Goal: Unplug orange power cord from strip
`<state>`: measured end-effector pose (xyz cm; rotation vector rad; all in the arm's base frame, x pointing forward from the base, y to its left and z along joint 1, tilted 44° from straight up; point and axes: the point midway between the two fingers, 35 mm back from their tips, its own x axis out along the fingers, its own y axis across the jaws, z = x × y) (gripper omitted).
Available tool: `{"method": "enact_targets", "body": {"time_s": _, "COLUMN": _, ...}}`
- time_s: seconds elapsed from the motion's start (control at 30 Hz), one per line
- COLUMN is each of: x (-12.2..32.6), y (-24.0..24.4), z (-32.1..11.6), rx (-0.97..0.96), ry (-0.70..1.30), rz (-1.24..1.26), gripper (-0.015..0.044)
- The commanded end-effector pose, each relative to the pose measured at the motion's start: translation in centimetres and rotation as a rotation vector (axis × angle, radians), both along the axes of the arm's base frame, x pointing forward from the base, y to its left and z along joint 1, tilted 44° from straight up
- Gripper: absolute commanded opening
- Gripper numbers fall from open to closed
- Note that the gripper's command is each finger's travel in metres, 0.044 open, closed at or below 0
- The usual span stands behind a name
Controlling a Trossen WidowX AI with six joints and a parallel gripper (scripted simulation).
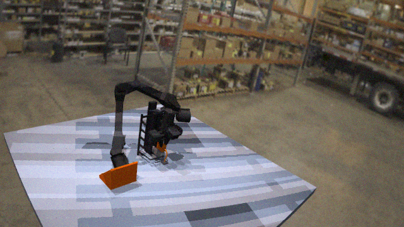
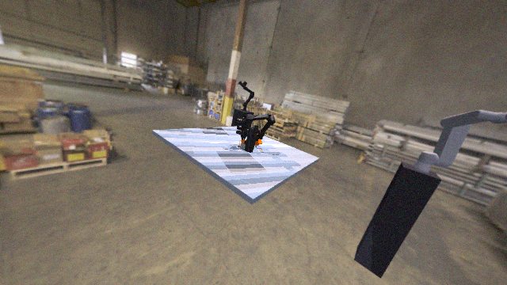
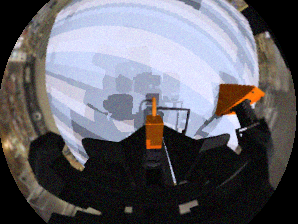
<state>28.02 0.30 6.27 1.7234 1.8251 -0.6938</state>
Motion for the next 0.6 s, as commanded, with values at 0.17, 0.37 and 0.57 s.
{"method": "enact_targets", "body": {"time_s": 0.17, "x": 0.1, "y": -3.2, "z": -2.2, "rx": -0.062, "ry": 0.004, "rz": -0.015, "gripper": 0.0}}
{"method": "enact_targets", "body": {"time_s": 0.37, "x": 0.0, "y": -4.0, "z": -2.7, "rx": -0.062, "ry": 0.005, "rz": -0.015, "gripper": 0.0}}
{"method": "enact_targets", "body": {"time_s": 0.57, "x": -0.1, "y": -4.8, "z": -3.3, "rx": -0.062, "ry": 0.005, "rz": -0.016, "gripper": 0.0}}
